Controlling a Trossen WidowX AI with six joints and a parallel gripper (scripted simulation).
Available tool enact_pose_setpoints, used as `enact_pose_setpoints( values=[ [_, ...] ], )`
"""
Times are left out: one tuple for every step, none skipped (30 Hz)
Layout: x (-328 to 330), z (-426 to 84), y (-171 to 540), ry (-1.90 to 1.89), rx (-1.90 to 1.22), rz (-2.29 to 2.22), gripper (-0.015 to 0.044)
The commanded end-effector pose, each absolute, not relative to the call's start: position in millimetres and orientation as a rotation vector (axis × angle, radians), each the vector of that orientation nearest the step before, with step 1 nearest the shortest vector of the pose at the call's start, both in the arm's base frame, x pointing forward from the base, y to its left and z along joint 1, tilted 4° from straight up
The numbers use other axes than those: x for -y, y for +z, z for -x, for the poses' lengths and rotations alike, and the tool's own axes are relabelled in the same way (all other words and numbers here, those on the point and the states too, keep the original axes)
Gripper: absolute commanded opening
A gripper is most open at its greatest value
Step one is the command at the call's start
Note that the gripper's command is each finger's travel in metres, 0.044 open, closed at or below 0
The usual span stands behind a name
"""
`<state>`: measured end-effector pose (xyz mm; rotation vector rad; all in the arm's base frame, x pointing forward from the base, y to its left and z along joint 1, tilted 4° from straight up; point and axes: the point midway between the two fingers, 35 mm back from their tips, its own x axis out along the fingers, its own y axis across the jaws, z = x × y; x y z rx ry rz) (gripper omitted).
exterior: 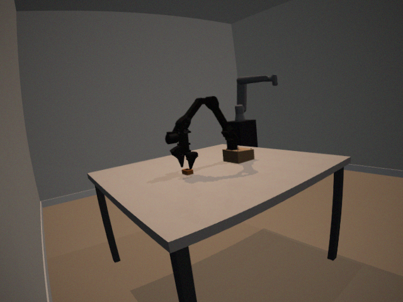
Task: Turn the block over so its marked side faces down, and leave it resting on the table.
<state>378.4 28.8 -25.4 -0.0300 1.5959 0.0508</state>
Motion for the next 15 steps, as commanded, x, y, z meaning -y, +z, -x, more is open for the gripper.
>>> enact_pose_setpoints(
  values=[
    [-30, -375, -35, 0.051, -1.610, 0.024, 0.0440],
    [-30, -375, -37, 0.051, -1.610, 0.024, 0.0440],
    [-30, -375, -39, 0.051, -1.610, 0.024, 0.0440],
    [-30, -375, -40, 0.051, -1.610, 0.024, 0.0440],
    [-30, -374, -42, 0.051, -1.610, 0.024, 0.0440],
    [-30, -374, -43, 0.051, -1.610, 0.024, 0.0440],
    [-30, -374, -45, 0.051, -1.610, 0.024, 0.0440],
    [-30, -374, -47, 0.051, -1.610, 0.024, 0.0440],
    [-30, -374, -48, 0.051, -1.610, 0.024, 0.0440],
    [-30, -374, -49, 0.051, -1.610, 0.024, 0.0440],
    [-30, -374, -50, 0.051, -1.610, 0.024, 0.0440],
    [-30, -374, -50, 0.051, -1.610, 0.024, 0.0440],
    [-30, -374, -50, 0.051, -1.610, 0.024, 0.0414],
    [-30, -374, -50, 0.051, -1.610, 0.024, 0.0387],
    [-30, -374, -50, 0.051, -1.610, 0.024, 0.0361]
  ],
)
